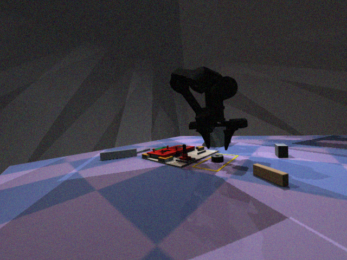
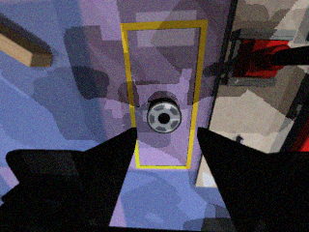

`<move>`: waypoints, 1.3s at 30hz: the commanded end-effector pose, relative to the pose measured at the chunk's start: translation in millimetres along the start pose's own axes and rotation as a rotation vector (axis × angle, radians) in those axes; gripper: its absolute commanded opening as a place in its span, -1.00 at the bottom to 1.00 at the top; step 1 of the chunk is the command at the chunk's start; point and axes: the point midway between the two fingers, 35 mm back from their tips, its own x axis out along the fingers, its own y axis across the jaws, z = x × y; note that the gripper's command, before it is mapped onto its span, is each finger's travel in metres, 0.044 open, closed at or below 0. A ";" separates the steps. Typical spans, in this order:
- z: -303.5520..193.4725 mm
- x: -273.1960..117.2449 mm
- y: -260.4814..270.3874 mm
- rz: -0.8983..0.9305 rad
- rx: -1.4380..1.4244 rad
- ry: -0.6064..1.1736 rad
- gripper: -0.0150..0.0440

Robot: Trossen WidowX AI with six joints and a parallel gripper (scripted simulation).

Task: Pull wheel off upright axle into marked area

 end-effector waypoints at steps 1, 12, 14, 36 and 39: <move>1.9 -29.1 1.1 0.017 0.009 -0.022 0.53; -79.9 -72.8 -32.1 0.018 0.004 -0.017 1.00; -81.8 -73.6 -33.1 0.017 0.004 -0.017 1.00; -81.8 -73.6 -33.1 0.017 0.004 -0.017 1.00; -81.8 -73.6 -33.1 0.017 0.004 -0.017 1.00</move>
